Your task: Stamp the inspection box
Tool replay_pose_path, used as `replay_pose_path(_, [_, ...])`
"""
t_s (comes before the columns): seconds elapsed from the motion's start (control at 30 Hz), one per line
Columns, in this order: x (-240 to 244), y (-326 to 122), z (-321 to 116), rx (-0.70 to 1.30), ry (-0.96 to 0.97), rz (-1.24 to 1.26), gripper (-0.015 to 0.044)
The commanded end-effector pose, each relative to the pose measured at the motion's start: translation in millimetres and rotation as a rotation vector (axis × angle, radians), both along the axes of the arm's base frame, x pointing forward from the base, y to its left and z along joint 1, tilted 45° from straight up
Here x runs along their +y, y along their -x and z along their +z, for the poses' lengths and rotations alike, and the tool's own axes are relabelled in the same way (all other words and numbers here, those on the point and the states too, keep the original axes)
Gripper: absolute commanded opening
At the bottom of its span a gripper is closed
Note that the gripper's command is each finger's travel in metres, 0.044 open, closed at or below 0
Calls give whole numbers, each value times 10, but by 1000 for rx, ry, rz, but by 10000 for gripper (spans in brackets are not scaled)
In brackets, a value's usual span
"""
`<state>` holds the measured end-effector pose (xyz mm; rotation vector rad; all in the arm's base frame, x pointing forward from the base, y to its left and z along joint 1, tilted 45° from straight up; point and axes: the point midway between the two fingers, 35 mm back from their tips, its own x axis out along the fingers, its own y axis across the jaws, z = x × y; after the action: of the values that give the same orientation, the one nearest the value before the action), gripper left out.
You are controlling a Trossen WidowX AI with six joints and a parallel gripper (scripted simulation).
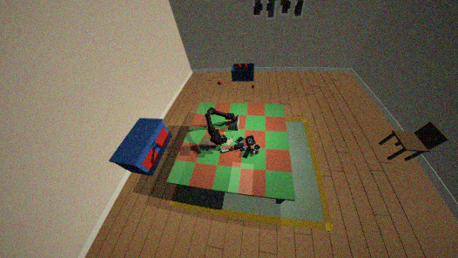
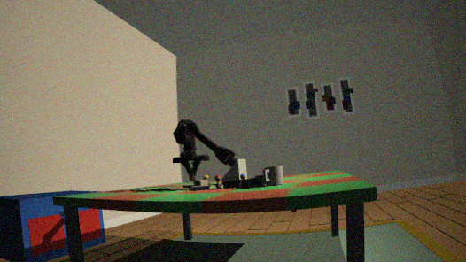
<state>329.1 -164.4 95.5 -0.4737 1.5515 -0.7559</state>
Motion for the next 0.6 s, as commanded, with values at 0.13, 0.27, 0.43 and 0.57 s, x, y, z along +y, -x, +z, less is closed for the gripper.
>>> replay_pose_path(0.13, [32, -5, 30, -5, -3, -5, 0])
replay_pose_path(0.27, [46, -7, 44, -5, -3, -5, 0])
replay_pose_path(0.43, [63, -9, 62, -5, -3, -5, 0])
replay_pose_path(0.57, [76, -10, 76, -5, -3, -5, 0])
